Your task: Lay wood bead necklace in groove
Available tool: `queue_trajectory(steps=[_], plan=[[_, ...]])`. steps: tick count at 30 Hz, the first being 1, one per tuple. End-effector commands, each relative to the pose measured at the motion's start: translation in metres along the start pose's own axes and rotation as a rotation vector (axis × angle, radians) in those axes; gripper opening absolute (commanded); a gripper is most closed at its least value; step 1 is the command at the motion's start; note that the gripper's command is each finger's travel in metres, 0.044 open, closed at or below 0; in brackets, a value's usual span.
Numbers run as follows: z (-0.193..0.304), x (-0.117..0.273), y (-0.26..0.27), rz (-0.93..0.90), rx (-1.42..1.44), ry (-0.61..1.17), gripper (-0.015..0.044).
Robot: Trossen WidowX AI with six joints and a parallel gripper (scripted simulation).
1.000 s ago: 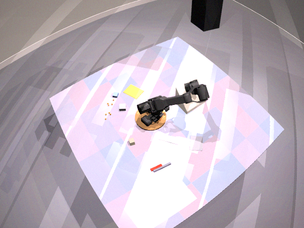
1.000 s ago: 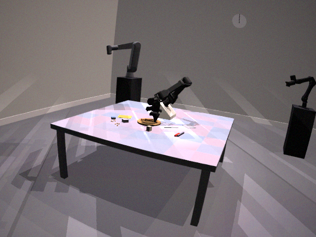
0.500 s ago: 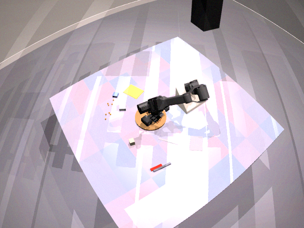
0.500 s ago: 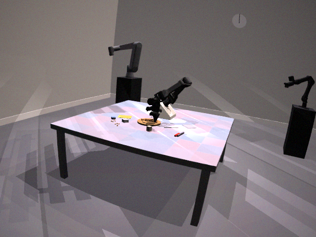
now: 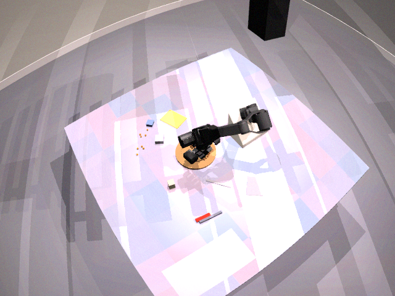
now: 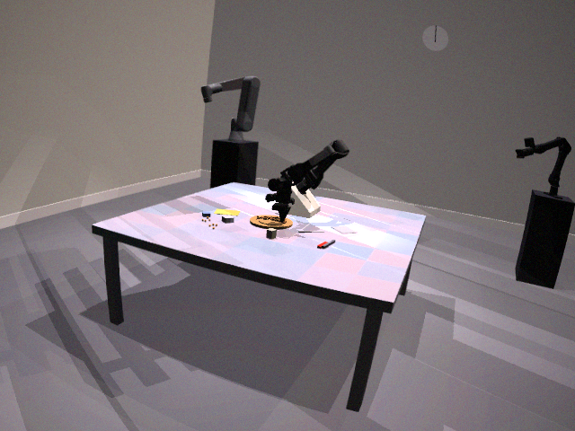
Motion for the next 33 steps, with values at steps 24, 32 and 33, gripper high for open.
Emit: queue_trajectory(steps=[24,32,33], plan=[[0.0095,0.0061,0.0083,0.004,-0.007,0.006,0.0000],[0.0095,0.0037,0.0083,0.004,-0.007,0.006,0.0000],[0.0096,0.0021,0.0083,0.004,-0.007,0.006,0.0000]])
Point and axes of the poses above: the point midway between the two fingers, 35 mm back from their tips, its own x axis back along the fingers, its own y axis across the jaws, z = x × y, the point moved 7 cm from there along x, back along the fingers, and after that the axes turned 5 degrees about x, right-handed, at the moved point
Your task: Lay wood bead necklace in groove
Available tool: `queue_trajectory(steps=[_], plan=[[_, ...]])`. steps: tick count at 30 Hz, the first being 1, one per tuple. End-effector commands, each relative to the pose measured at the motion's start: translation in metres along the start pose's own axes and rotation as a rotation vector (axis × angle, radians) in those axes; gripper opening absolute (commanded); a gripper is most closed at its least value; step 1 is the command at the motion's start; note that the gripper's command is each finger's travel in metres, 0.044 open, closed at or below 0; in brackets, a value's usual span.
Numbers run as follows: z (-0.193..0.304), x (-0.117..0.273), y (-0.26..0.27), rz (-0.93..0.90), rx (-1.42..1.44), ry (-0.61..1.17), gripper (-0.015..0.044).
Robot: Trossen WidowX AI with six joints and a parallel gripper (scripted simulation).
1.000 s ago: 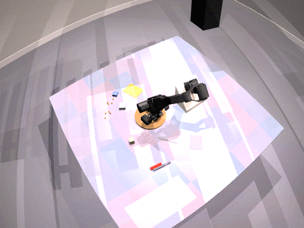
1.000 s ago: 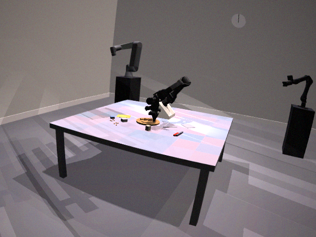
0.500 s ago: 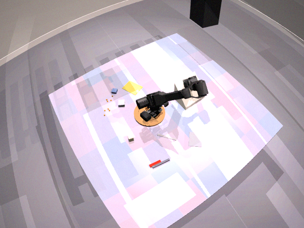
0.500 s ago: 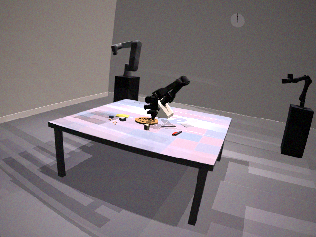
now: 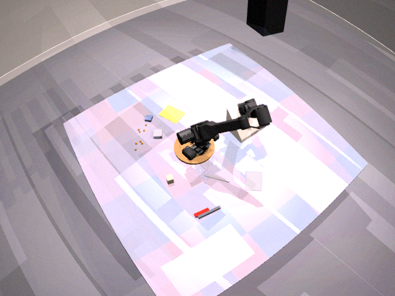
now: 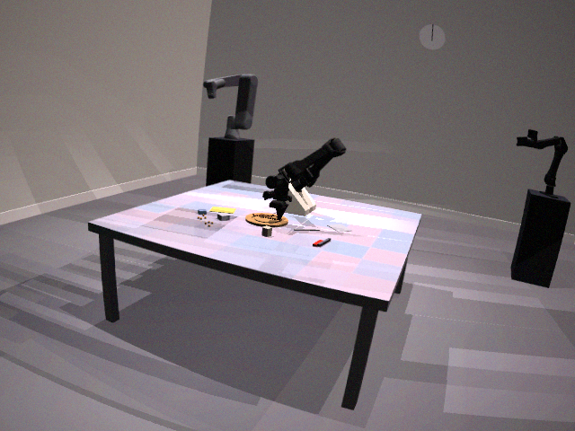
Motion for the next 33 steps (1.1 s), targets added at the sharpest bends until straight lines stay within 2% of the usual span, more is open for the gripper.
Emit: queue_trajectory(steps=[1,6,23,33], plan=[[0.0010,-0.0047,0.0006,0.000,0.000,0.004,0.0000],[0.0010,-0.0070,0.0006,0.000,0.000,0.004,0.0000],[0.0008,-0.0025,0.0006,0.001,-0.001,0.002,0.0440],[0.0006,0.0009,0.0005,0.000,0.000,0.004,0.0440]])
Point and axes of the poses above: the point midway between the two fingers, 35 mm back from their tips, its own x axis back along the fingers, its own y axis across the jaws, z = x × y, the point moved 7 cm from there along x, back along the fingers, and after that the axes turned 5 degrees about x, right-handed, at the moved point
